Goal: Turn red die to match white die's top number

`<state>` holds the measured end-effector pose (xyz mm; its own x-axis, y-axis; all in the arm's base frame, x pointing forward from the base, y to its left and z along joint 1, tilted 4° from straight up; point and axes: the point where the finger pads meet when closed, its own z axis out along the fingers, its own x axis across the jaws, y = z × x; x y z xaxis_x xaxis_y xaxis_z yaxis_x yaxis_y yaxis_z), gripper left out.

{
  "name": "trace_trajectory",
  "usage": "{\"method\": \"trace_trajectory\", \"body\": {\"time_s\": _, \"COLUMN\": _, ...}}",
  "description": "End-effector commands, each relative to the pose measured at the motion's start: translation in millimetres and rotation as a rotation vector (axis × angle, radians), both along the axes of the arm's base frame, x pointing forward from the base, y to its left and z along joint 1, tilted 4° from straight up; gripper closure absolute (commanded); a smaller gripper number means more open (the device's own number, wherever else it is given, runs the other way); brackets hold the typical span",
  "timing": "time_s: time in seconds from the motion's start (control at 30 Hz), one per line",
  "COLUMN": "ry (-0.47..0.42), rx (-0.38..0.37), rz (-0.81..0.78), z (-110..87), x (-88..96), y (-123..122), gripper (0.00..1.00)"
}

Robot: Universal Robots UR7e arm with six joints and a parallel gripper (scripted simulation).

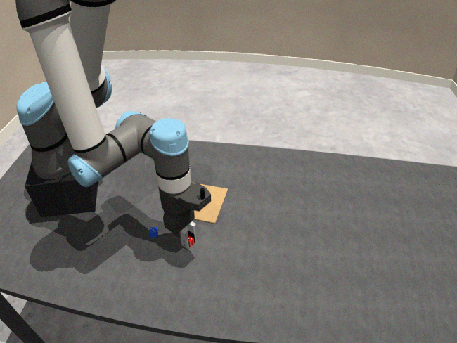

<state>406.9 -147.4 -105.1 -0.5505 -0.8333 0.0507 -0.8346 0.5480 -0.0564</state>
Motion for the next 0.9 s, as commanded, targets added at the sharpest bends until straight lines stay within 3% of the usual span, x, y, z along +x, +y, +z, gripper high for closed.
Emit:
{"method": "trace_trajectory", "body": {"time_s": 0.0, "ry": -0.001, "rx": -0.001, "rz": 0.000, "z": 0.4, "x": 0.4, "y": 0, "gripper": 0.60}}
{"method": "trace_trajectory", "body": {"time_s": 0.43, "ry": -0.001, "rx": -0.001, "rz": 0.000, "z": 4.9, "x": 0.3, "y": 0, "gripper": 0.60}}
{"method": "trace_trajectory", "body": {"time_s": 0.87, "ry": -0.001, "rx": -0.001, "rz": 0.000, "z": 37.5, "x": -0.4, "y": 3, "gripper": 0.60}}
